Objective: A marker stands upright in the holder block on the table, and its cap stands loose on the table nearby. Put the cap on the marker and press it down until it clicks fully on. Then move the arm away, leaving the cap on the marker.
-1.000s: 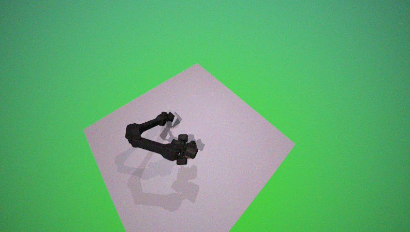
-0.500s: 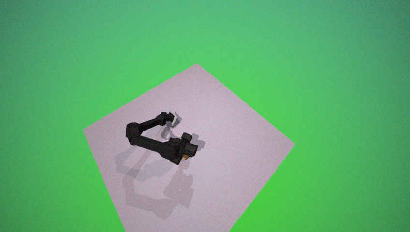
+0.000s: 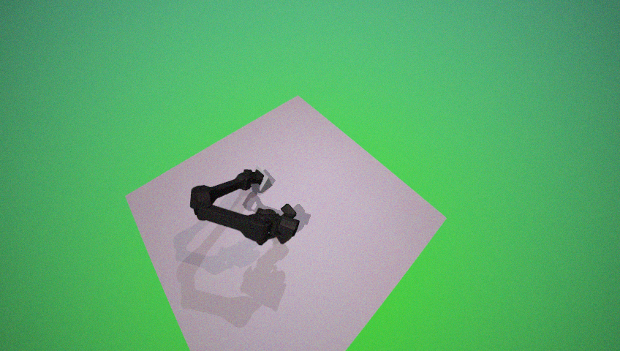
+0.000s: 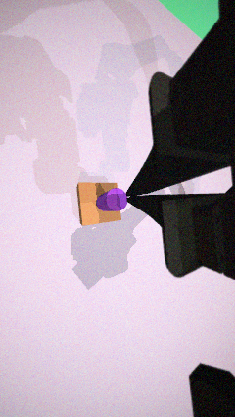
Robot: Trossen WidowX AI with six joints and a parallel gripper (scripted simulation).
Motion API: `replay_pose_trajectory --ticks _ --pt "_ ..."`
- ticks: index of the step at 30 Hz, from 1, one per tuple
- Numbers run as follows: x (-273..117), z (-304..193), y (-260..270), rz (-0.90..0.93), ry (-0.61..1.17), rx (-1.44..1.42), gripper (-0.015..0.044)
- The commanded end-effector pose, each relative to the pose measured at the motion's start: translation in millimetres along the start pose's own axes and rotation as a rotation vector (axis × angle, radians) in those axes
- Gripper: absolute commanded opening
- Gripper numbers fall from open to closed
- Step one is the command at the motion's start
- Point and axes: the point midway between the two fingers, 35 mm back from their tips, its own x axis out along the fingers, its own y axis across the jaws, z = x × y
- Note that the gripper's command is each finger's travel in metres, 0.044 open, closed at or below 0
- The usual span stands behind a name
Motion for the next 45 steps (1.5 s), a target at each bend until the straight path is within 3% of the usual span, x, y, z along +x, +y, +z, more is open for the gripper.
replay_pose_trajectory --ticks 1,33,40,45 --pt "0.0 0.7 -0.4 -0.002 -0.004 0.012 0.0" --pt "41.1 2.0 -0.5 -0.004 -0.005 0.013 0.0" --pt "33.1 2.3 0.7 0.004 -0.011 0.014 0.0" --pt "-32.3 2.2 1.6 0.023 -0.07 -0.04 0.0"
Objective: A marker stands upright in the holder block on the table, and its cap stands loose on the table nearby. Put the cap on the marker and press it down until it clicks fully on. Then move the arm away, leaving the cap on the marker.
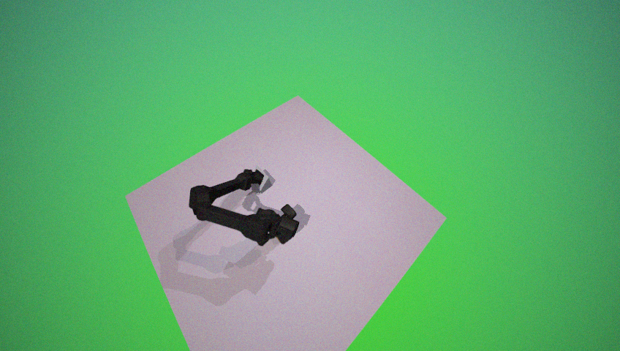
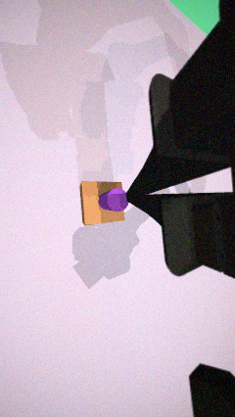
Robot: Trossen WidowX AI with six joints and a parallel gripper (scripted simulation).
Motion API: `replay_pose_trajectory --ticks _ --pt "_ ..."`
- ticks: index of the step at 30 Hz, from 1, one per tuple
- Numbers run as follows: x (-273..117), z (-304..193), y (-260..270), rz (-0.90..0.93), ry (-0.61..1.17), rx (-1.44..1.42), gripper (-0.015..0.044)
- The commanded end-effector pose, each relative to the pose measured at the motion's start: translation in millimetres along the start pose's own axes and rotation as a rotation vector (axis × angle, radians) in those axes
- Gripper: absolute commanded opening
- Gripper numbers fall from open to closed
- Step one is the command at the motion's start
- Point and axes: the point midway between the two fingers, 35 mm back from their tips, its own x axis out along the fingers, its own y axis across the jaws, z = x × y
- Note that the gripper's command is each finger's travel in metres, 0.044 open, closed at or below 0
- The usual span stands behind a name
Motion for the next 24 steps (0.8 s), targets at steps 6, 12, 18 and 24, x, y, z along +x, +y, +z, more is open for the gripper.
replay_pose_trajectory --ticks 6,12,18,24 --pt "-59.4 -1.7 2.2 0.026 -0.066 -0.042 0.0" --pt "-59.4 -1.7 2.2 0.026 -0.066 -0.042 0.0157" --pt "-59.4 -1.7 2.2 0.026 -0.066 -0.042 0.0315" --pt "-59.4 -1.7 2.2 0.026 -0.066 -0.042 0.044"
